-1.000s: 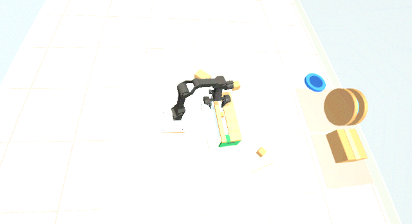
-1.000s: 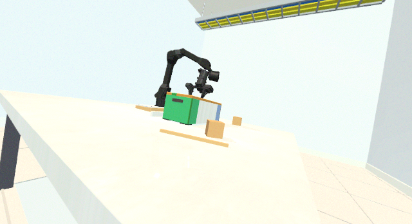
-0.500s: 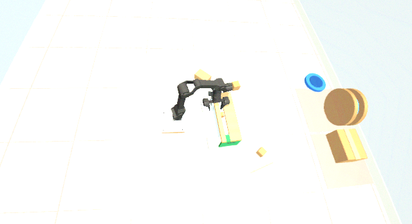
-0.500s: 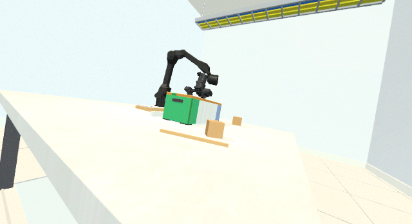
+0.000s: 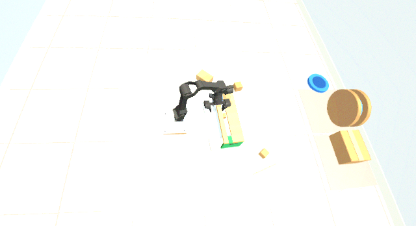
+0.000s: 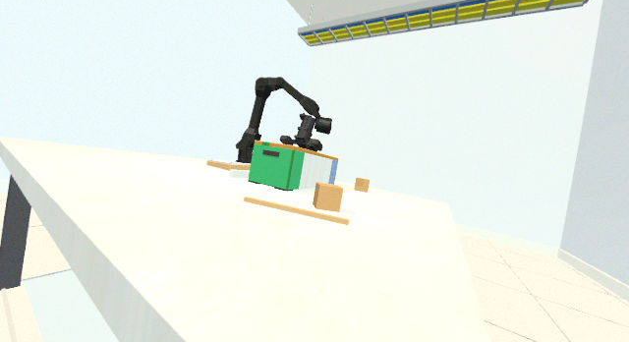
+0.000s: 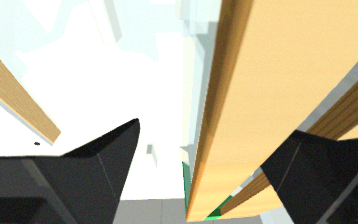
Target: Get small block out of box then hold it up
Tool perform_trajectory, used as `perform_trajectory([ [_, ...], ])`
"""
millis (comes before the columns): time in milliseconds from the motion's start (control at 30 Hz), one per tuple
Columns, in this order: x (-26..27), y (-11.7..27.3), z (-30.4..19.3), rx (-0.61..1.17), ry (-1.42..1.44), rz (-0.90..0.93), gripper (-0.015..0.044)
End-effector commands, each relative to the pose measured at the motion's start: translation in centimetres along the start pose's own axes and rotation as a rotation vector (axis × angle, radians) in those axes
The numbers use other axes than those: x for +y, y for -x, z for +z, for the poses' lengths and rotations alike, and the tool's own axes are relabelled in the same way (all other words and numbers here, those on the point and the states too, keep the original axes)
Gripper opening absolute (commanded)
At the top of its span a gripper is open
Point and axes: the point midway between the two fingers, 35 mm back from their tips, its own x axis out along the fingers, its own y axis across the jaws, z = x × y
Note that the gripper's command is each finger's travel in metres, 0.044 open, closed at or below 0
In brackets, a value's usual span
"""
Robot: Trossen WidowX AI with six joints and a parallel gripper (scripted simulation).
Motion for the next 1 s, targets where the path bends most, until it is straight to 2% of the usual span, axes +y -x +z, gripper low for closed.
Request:
perform_trajectory([
  [0,0.0,-0.1,-0.4,0.000,0.000,-0.001,0.0400],
  [967,0.0,-2.6,-7.5,0.008,0.000,0.000,0.0400],
])
